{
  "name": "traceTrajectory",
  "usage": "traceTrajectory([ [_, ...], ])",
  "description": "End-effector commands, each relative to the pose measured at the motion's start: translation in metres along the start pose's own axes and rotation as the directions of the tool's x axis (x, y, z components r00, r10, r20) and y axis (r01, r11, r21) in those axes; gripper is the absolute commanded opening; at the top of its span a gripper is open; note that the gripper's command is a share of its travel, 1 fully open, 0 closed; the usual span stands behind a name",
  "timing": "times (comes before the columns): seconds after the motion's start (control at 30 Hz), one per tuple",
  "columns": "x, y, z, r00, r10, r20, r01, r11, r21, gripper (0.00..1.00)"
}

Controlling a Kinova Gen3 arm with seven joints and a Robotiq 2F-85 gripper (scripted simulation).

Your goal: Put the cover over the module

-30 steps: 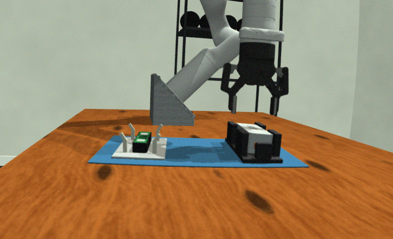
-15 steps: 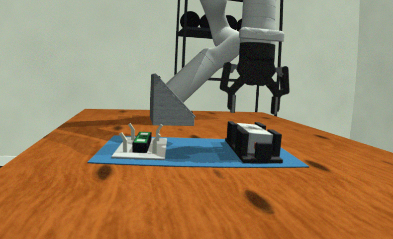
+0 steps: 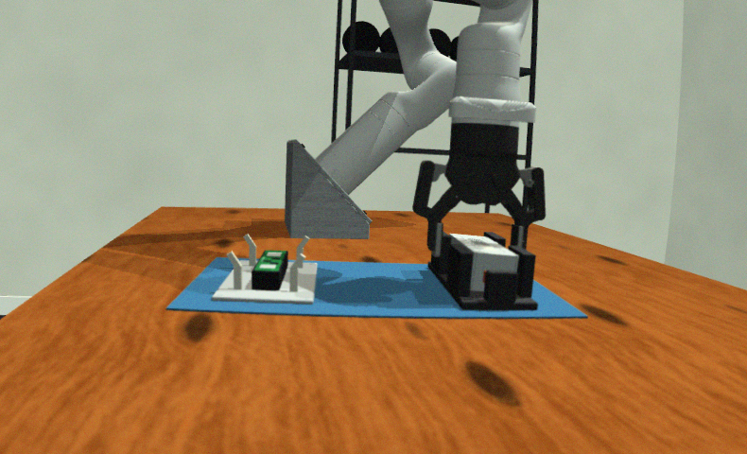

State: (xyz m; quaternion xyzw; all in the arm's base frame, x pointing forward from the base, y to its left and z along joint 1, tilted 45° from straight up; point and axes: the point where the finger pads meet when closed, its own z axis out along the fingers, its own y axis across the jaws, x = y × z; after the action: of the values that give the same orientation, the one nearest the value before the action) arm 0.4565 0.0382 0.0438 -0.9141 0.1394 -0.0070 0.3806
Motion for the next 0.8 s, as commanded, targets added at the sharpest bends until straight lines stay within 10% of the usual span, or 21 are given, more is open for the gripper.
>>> traceTrajectory([
  [0.0,-0.0009,-0.0023,0.0026,1.000,-0.004,0.005,0.004,1.000,0.002,1.00],
  [0.77,-0.0006,-0.0024,0.0094,1.000,-0.004,0.004,0.004,1.000,0.002,1.00],
])
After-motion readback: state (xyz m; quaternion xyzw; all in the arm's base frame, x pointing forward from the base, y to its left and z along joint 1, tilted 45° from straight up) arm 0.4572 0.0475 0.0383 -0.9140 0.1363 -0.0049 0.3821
